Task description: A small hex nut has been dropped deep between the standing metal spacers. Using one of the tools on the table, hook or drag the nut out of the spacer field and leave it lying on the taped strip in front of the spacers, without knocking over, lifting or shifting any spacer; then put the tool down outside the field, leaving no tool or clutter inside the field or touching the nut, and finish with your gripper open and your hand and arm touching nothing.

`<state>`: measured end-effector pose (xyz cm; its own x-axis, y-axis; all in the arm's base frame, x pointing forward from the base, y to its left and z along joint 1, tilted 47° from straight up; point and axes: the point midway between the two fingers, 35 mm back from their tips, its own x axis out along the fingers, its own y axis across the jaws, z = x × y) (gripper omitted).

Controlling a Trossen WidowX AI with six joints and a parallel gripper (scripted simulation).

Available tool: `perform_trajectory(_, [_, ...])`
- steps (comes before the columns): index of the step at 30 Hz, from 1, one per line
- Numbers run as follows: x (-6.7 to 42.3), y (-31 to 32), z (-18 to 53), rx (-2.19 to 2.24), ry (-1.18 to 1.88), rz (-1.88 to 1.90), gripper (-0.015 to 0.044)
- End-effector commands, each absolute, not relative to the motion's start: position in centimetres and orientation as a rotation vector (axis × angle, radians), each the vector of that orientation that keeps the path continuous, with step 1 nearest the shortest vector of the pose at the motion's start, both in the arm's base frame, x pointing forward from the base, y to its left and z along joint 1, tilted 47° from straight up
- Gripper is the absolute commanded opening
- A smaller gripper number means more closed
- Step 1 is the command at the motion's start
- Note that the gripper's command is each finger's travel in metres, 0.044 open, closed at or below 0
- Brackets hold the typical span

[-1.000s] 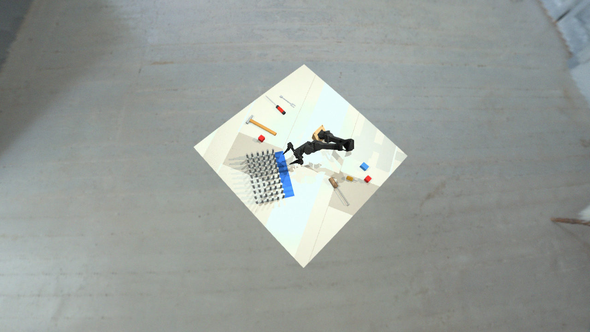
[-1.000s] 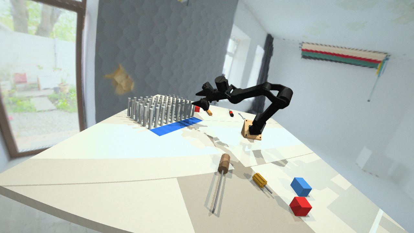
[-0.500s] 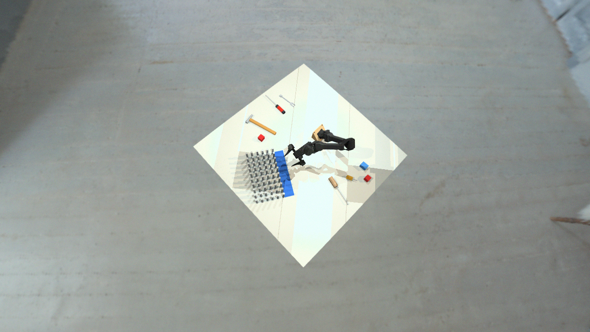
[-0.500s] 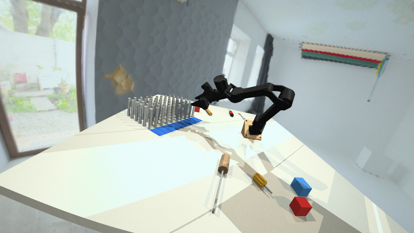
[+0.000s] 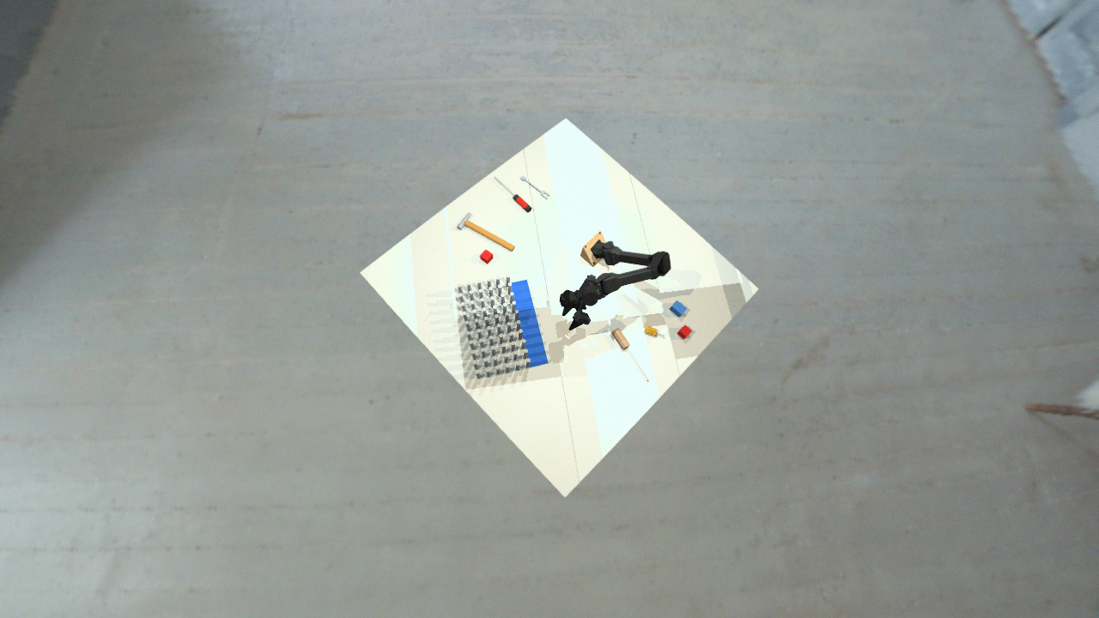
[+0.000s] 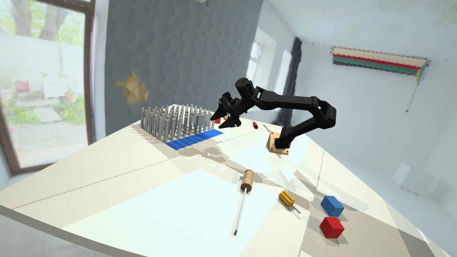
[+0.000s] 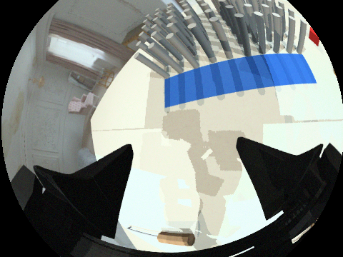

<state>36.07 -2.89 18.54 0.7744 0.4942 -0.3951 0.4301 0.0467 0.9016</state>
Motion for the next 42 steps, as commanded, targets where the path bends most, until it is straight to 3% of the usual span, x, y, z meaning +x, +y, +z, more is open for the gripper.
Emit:
perform_trajectory(1, [33.3,2.3,23.5,1.981,1.027,0.051,0.044])
perform_trajectory(16, [24.3,10.1,32.5,2.572,1.714,-0.298,0.044])
perform_trajectory(27, [24.2,10.3,32.5,2.573,1.72,-0.305,0.044])
perform_trajectory(34, [24.9,15.1,29.6,2.574,1.72,-0.297,0.044])
perform_trajectory(42, [24.9,15.3,29.6,2.575,1.721,-0.294,0.044])
